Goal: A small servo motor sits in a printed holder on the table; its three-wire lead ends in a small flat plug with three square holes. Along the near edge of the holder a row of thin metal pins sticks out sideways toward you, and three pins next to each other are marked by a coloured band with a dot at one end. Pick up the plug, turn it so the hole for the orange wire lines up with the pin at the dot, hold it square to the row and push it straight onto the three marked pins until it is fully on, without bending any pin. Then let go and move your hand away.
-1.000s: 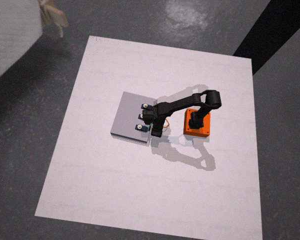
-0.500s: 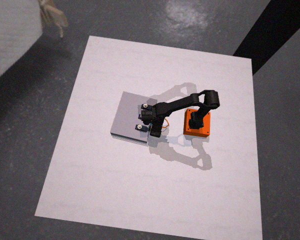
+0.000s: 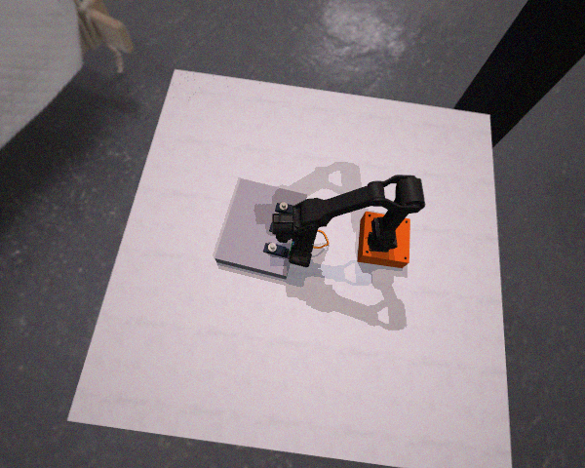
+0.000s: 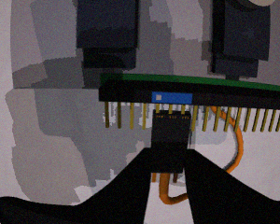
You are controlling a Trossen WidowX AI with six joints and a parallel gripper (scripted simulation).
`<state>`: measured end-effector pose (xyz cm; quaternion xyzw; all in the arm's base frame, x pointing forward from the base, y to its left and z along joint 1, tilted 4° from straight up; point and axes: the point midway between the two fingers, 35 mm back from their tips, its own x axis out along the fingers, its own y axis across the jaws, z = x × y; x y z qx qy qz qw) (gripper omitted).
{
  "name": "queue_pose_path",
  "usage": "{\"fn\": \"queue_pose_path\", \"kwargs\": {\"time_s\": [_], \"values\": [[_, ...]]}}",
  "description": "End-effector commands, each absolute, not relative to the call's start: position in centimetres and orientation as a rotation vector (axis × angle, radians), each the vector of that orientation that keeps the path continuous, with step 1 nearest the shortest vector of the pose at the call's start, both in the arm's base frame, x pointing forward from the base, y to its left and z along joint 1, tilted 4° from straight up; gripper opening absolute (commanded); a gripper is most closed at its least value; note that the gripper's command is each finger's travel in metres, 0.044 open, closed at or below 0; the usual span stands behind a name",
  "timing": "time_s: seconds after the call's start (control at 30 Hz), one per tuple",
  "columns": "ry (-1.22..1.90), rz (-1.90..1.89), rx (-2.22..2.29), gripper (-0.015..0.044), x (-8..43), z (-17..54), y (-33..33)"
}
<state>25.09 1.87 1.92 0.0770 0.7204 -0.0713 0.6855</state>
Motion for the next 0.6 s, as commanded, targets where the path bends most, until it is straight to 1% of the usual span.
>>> {"fn": "queue_pose_path", "kwargs": {"time_s": [0.0,0.33,0.57], "values": [[1.614,-0.156,0.17,0.0,25.46,1.89,1.8],[1.613,-0.156,0.17,0.0,26.06,1.89,1.68],[1.614,-0.156,0.17,0.0184,25.5,1.49,1.87]]}}
